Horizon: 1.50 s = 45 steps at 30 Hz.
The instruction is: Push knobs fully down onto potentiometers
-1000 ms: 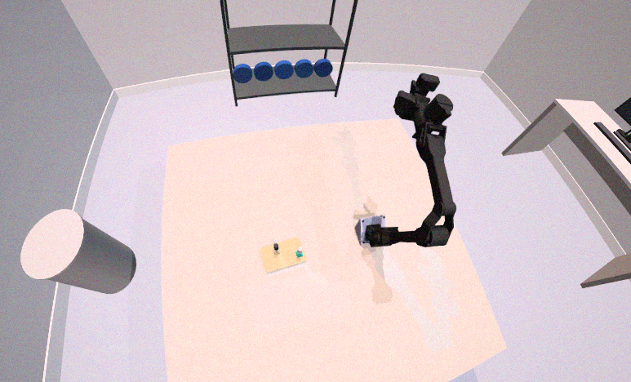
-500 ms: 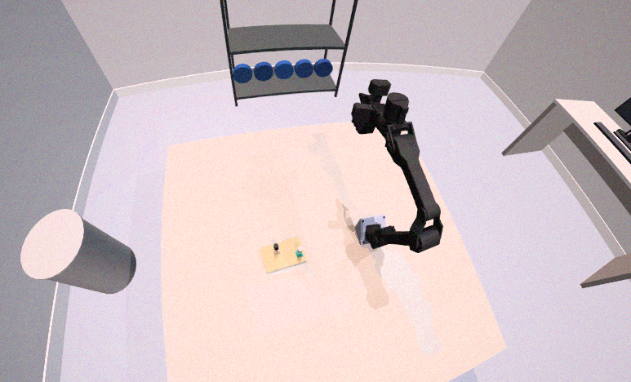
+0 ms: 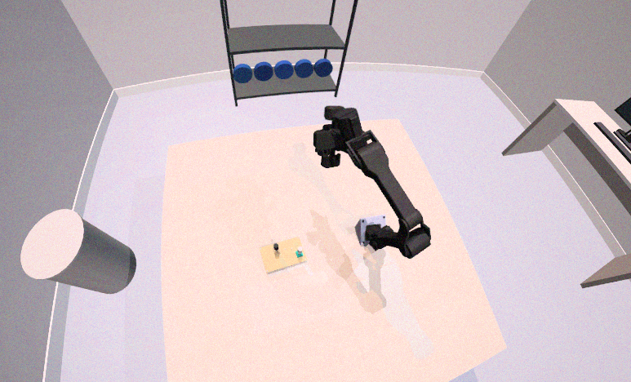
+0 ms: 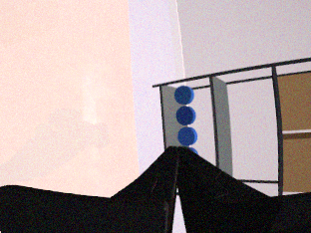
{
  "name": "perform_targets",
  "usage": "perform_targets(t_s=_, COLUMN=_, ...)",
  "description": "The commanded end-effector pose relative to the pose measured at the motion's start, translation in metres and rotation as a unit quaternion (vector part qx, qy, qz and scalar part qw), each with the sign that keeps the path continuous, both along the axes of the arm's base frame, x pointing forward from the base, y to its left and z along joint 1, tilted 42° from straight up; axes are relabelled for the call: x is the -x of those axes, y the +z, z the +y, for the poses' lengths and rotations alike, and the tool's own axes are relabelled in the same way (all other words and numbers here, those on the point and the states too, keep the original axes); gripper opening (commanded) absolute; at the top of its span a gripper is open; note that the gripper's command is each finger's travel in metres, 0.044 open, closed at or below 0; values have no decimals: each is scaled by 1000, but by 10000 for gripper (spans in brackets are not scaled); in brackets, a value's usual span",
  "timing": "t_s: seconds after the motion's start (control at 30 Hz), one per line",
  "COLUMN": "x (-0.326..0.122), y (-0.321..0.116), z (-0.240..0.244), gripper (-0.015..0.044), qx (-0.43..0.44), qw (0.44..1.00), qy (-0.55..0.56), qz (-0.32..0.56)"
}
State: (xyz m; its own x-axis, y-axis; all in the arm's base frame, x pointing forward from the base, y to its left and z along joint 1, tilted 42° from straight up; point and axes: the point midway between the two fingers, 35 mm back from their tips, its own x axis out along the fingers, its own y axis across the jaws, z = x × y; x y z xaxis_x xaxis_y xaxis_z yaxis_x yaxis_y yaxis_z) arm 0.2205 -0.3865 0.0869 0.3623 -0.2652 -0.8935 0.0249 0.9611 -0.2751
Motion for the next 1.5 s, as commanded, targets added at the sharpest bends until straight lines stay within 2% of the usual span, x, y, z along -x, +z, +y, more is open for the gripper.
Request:
perform_targets(t_s=0.0, x=-32, y=-4, z=42, gripper=0, qx=-78, qw=997, qy=8, qz=-10)
perform_targets(t_s=0.5, x=-86, y=-3, z=188, gripper=0, qx=-311, qw=949, qy=3, qz=44)
perform_targets(t_s=1.03, x=-87, y=27, z=333, gripper=0, qx=-485, qw=848, qy=-58, qz=205)
perform_targets(t_s=1.3, x=-86, y=29, z=339, gripper=0, qx=-489, qw=843, qy=-62, qz=214)
perform_targets(t_s=1.47, x=-86, y=14, z=352, gripper=0, qx=-490, qw=843, qy=-61, qz=214)
